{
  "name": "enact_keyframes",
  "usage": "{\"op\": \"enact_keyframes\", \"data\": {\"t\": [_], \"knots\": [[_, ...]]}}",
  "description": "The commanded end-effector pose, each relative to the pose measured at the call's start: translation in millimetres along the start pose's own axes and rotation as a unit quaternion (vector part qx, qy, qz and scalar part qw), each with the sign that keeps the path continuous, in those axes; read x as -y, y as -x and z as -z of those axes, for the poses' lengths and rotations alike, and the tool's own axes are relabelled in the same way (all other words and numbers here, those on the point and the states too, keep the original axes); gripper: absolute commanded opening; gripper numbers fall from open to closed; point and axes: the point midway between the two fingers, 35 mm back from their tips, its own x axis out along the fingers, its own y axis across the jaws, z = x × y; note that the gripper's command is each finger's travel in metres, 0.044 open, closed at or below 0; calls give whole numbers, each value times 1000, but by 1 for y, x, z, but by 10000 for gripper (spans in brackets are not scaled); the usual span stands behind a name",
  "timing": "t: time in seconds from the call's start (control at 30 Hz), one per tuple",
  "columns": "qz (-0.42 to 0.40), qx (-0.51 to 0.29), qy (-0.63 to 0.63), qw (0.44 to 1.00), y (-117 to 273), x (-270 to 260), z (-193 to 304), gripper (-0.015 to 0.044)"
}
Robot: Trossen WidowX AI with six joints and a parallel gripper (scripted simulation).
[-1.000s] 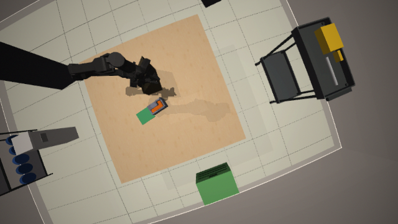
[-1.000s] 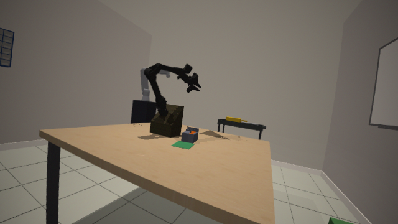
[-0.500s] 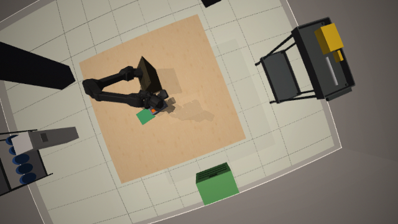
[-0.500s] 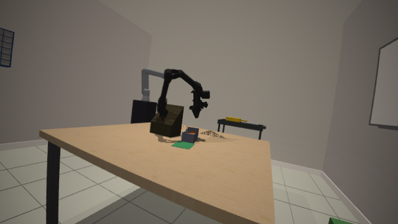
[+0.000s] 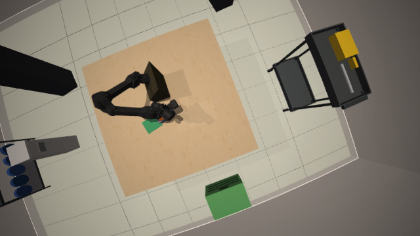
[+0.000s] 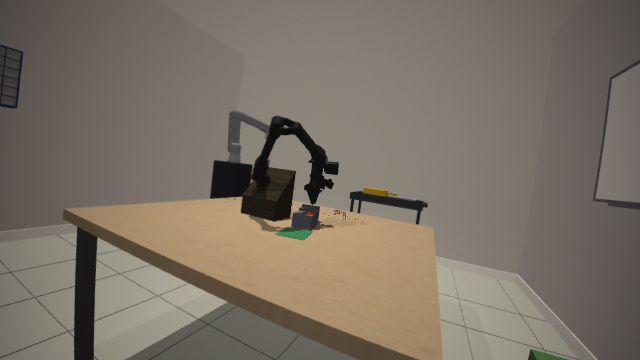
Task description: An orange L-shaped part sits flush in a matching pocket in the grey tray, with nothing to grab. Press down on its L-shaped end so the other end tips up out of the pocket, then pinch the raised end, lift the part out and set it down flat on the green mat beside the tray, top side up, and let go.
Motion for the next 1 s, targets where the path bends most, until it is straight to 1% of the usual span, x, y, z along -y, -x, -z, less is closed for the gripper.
{"op": "enact_keyframes", "data": {"t": [0.0,0.27,0.97], "knots": [[6,-8,6,1000,-27,2,7,180],[6,-8,6,1000,-29,2,7,180],[7,-8,6,1000,-63,3,8,180]]}}
